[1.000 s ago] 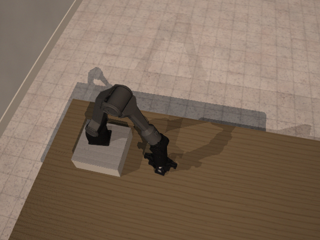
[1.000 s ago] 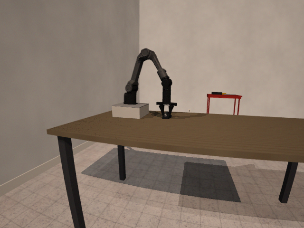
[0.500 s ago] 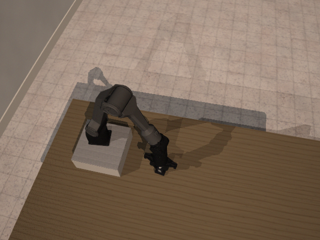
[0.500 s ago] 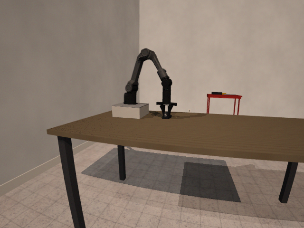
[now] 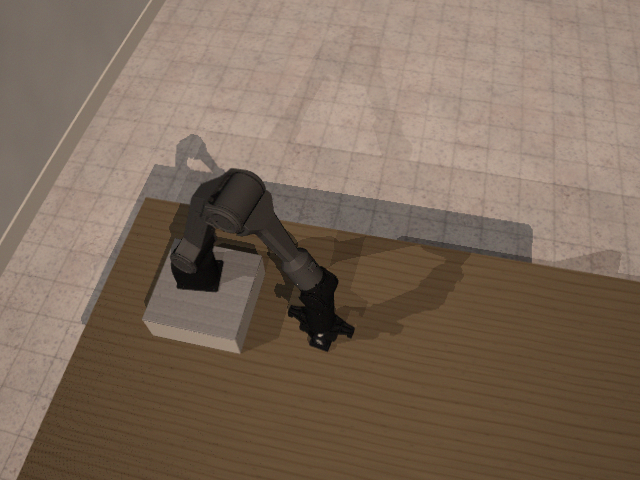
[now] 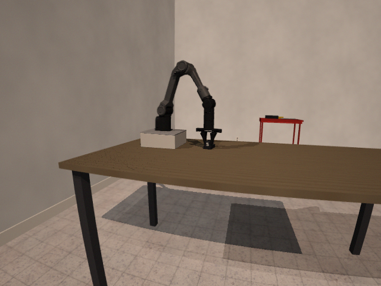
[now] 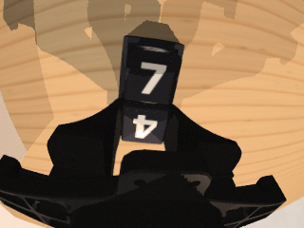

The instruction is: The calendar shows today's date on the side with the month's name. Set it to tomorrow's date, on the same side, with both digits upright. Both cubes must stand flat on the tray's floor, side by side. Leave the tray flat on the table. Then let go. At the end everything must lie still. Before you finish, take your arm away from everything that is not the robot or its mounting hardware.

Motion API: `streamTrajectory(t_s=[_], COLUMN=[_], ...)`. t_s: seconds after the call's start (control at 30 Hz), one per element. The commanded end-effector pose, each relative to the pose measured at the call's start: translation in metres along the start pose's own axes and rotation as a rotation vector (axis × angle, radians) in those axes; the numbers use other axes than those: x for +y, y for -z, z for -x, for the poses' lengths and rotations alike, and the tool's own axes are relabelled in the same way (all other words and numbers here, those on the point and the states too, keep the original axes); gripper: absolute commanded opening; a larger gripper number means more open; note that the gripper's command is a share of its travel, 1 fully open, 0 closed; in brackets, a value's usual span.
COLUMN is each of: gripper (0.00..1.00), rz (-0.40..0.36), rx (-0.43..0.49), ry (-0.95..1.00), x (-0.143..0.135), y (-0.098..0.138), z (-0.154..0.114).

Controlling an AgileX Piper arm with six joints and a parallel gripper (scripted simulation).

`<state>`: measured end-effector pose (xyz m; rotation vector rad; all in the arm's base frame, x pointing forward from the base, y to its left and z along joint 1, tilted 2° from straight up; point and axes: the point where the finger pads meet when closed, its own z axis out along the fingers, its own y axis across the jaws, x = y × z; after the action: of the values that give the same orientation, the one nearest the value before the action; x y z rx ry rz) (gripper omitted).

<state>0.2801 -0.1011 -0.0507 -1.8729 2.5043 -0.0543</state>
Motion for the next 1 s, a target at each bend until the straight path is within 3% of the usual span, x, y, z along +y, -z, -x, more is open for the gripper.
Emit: streamTrajectory(t_s=[0.0,0.53,0.97], gripper=[0.38,0.38,0.38], rz=[0.001,-0.003,-0.004], rx=[0.0,0.001,0.0], ry=[-0.001,-0.001,-0.001], x=[0.001,-0.001,-0.001], y=[-0.001,0.005,0.086], z=[0.0,0.0,0.0])
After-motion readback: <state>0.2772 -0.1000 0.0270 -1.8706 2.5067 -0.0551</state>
